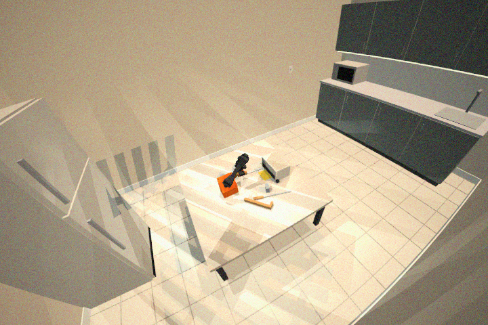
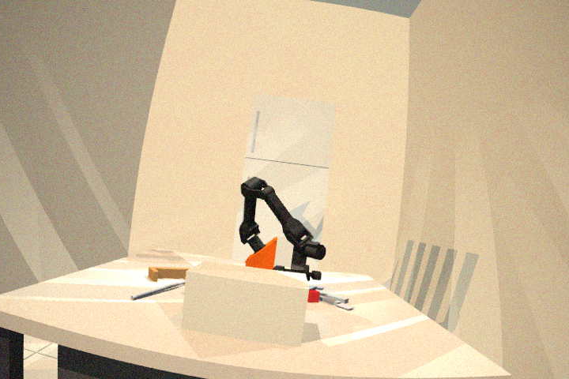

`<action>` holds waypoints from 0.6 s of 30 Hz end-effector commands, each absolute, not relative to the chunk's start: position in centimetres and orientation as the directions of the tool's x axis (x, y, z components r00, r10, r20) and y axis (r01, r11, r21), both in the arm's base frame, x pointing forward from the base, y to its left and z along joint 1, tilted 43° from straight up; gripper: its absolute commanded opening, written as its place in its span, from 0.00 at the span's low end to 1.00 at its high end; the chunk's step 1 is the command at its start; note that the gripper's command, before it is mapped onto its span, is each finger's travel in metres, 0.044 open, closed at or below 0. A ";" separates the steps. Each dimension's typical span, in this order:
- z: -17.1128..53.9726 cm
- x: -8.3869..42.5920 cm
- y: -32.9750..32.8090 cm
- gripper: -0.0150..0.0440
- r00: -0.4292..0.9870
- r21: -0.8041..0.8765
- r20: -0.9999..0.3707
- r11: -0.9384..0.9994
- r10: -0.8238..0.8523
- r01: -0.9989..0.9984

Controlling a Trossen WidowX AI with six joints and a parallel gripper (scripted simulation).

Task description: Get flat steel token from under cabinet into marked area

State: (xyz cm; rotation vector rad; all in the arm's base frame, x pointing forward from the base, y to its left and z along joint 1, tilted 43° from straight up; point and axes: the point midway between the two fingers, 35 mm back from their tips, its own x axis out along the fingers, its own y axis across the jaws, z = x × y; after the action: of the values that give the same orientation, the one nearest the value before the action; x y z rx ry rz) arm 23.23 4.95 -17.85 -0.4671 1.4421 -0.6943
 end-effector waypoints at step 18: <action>-17.8 23.3 4.8 0.71 -0.006 -0.671 -0.735 0.726 -0.678 0.154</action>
State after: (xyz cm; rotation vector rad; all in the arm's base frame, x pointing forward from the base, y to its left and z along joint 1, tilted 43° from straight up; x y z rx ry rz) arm 23.25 4.87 -17.75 -0.4648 1.4359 -0.6986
